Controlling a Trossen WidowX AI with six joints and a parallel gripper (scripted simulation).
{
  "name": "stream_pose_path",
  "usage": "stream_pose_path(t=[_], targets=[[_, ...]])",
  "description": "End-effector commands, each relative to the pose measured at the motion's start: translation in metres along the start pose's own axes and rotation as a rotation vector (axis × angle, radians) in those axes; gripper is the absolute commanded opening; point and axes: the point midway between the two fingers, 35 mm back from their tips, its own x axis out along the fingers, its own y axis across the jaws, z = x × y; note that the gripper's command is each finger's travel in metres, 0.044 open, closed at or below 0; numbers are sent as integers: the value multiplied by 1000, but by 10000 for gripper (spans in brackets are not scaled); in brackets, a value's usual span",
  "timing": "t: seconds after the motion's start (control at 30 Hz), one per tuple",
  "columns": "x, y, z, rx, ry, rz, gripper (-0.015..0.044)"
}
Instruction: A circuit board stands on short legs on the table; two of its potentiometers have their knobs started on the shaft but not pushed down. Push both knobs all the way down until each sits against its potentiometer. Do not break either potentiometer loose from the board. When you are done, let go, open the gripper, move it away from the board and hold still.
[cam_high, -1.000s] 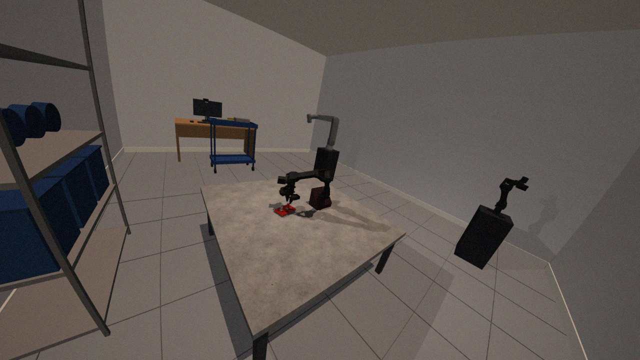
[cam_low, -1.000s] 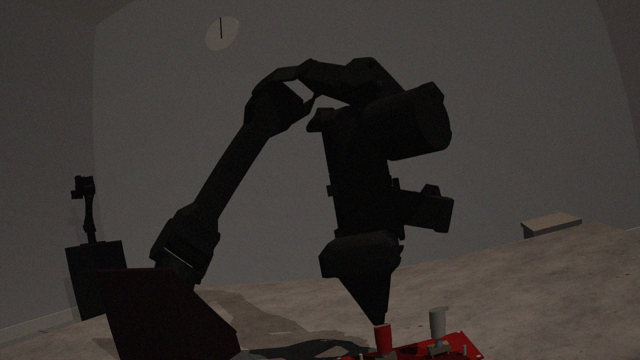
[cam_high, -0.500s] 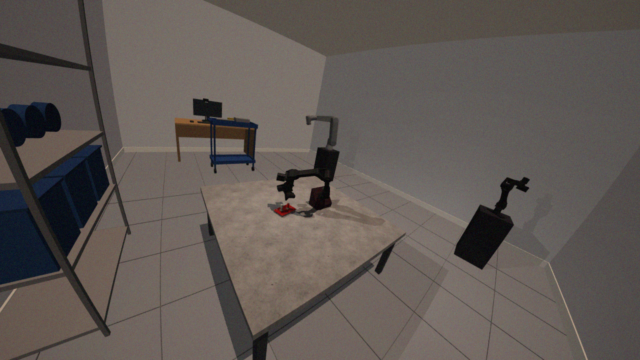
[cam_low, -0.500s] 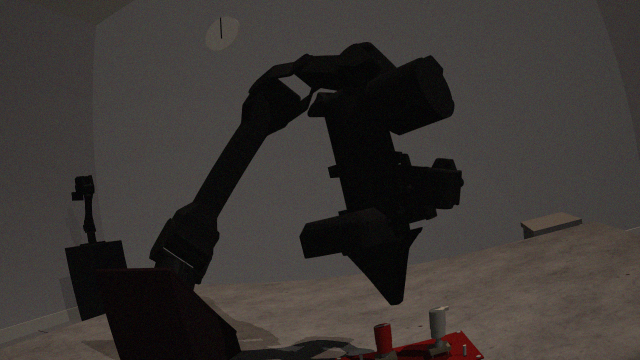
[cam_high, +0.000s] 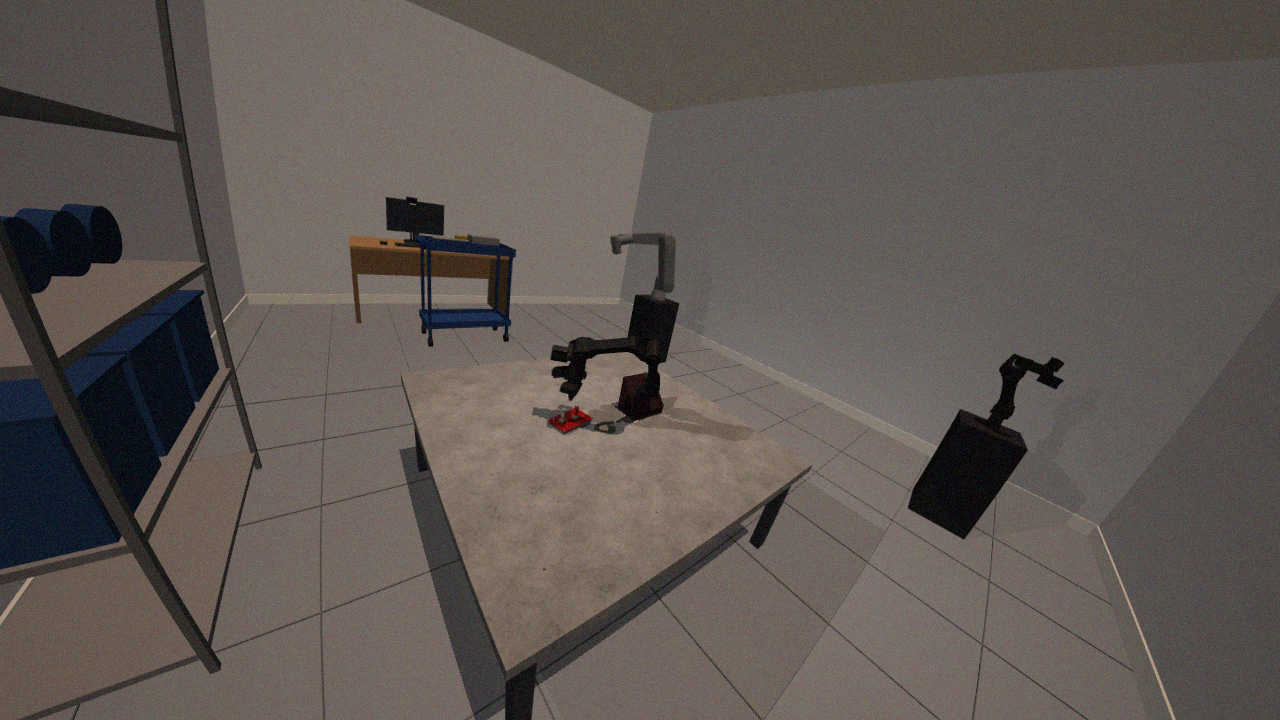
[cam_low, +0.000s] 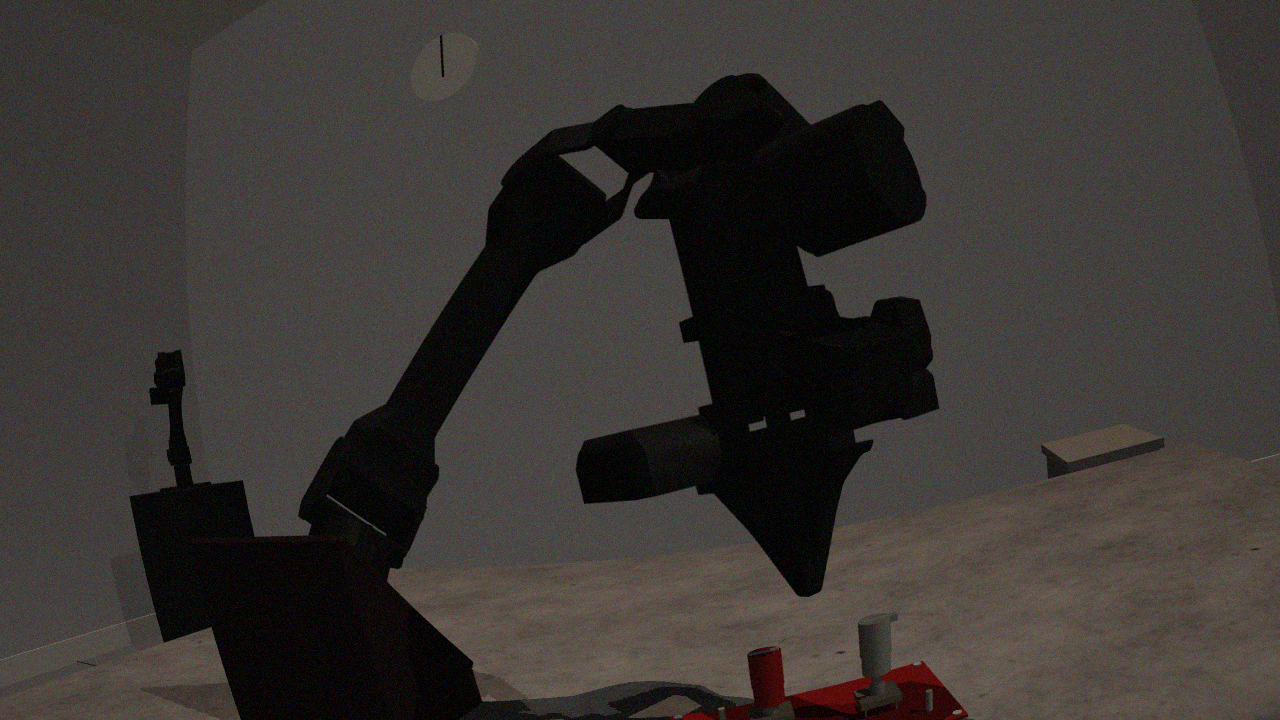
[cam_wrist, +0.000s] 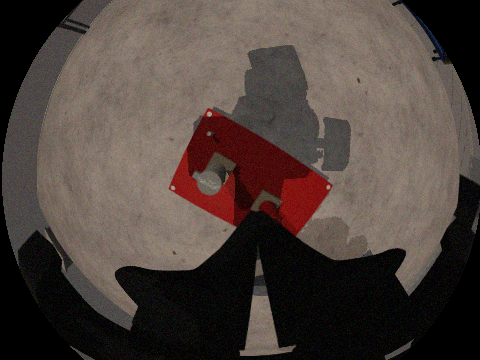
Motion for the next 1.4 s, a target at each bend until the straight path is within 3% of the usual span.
stream_pose_path(t=[0.0, 1.37], targets=[[-1, 1, 2, 122, 3, -4, 0], [-12, 22, 12, 1539, 20, -42, 0]])
